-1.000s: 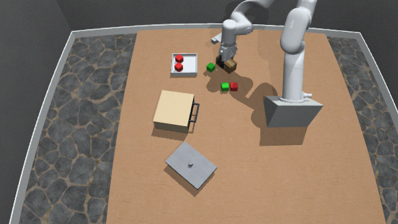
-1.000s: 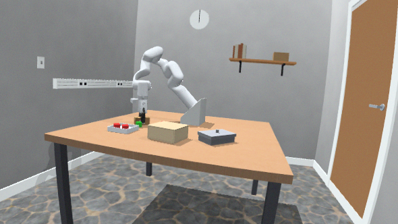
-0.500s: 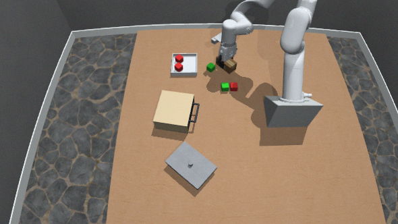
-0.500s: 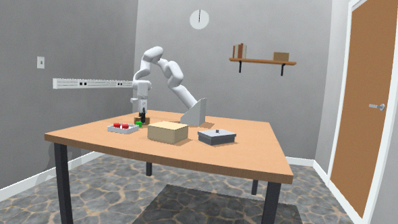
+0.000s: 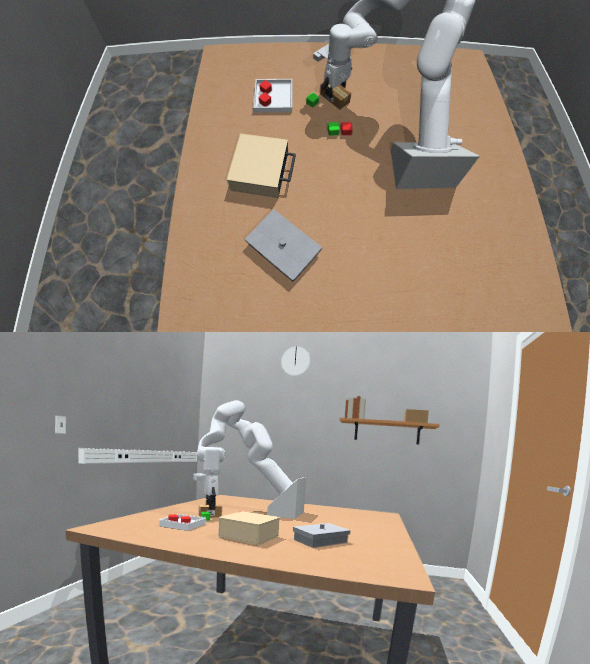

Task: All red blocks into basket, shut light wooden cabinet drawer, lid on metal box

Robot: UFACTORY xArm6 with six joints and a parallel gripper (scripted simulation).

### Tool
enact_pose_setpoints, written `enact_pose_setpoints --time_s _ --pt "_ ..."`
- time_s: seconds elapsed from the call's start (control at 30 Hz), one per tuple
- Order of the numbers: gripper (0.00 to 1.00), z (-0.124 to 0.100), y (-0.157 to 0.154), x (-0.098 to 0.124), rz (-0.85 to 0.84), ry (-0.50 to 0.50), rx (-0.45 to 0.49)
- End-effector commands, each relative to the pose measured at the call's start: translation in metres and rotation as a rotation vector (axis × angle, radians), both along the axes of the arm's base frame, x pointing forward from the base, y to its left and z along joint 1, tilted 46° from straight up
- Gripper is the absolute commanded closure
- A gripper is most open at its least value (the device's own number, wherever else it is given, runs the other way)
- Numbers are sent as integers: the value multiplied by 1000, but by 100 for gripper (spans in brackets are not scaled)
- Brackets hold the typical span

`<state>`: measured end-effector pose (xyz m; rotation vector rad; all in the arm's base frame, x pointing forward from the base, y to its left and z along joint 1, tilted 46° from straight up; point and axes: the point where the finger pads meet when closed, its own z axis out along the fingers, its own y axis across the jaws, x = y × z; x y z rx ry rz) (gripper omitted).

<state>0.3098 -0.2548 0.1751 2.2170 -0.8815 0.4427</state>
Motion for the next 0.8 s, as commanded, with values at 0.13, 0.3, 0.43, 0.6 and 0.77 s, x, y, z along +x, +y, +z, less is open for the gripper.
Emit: enact_pose_setpoints --time_s 0.13,0.3,0.43,0.6,0.77 --pt "27 28 28 -1 1 -2 -1" --pt "27 42 42 -2 1 -2 -1" --pt "27 52 52 -3 1 -2 -1" --pt "27 66 67 -4 1 -2 -1" --pt "27 79 80 -5 1 -2 -1"
